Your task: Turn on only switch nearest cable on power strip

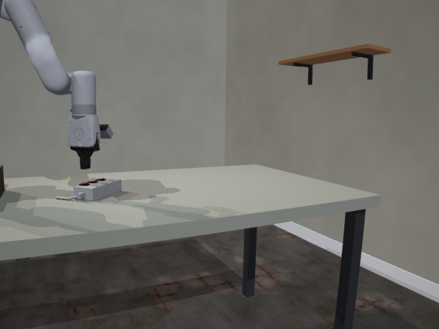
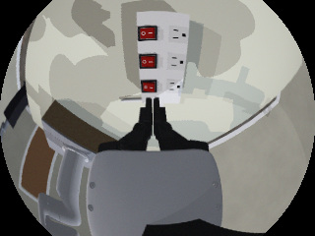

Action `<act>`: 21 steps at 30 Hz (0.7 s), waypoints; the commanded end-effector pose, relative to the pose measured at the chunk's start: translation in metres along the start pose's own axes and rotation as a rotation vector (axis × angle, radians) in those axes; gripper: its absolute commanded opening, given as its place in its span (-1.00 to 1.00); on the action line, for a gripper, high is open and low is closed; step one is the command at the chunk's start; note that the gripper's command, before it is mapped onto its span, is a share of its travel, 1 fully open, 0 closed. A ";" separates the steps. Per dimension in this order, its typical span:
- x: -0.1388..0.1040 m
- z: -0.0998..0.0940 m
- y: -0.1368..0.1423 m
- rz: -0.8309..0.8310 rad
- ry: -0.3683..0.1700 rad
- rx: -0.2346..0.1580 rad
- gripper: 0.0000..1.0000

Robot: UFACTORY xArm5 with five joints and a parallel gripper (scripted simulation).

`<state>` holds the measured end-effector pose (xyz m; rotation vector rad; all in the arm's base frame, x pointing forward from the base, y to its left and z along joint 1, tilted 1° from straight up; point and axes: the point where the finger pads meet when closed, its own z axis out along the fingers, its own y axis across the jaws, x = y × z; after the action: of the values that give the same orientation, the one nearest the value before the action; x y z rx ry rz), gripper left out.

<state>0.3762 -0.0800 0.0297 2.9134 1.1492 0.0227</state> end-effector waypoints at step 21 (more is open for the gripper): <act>0.001 0.004 0.001 0.000 0.002 -0.003 -1.00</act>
<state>0.3762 -0.0802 0.0264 2.9133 1.1492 0.0228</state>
